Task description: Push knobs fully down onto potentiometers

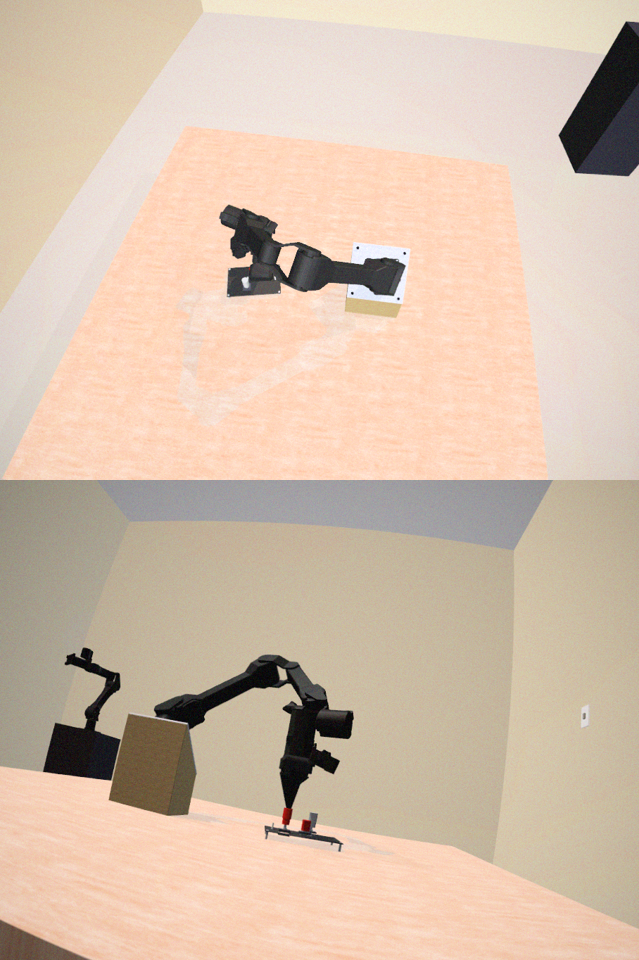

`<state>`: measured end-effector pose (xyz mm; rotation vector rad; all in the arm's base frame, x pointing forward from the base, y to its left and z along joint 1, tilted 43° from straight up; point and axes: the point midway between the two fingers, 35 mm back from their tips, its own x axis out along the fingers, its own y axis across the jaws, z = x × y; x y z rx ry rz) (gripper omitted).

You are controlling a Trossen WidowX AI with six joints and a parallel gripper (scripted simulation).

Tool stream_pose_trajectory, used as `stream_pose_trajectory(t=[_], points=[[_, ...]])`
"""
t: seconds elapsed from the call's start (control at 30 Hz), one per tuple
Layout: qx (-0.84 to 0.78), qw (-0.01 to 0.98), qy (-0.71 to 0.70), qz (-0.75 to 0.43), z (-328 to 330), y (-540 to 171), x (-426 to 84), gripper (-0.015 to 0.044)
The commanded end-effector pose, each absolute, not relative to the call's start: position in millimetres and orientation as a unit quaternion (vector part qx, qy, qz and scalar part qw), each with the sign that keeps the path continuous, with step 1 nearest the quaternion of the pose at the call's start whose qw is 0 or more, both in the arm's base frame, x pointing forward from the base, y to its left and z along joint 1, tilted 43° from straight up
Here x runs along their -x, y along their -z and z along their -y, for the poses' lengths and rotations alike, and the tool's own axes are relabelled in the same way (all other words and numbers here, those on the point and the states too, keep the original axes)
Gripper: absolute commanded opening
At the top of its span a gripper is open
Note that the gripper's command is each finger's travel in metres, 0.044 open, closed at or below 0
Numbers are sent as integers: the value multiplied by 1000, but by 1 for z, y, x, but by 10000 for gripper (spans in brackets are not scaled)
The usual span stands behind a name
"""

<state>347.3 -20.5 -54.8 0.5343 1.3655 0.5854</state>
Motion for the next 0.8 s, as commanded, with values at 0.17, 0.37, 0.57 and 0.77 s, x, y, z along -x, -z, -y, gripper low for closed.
stream_pose_trajectory(t=[0.17, 0.37, 0.57, 0.77], points=[[-237, 701, -271, -616, 9, 65, -350, 0], [-237, 701, -271, -616, 9, 65, -350, 0], [-237, 701, -271, -616, 8, 66, -350, 0], [-237, 701, -271, -616, 8, 67, -350, 0]])
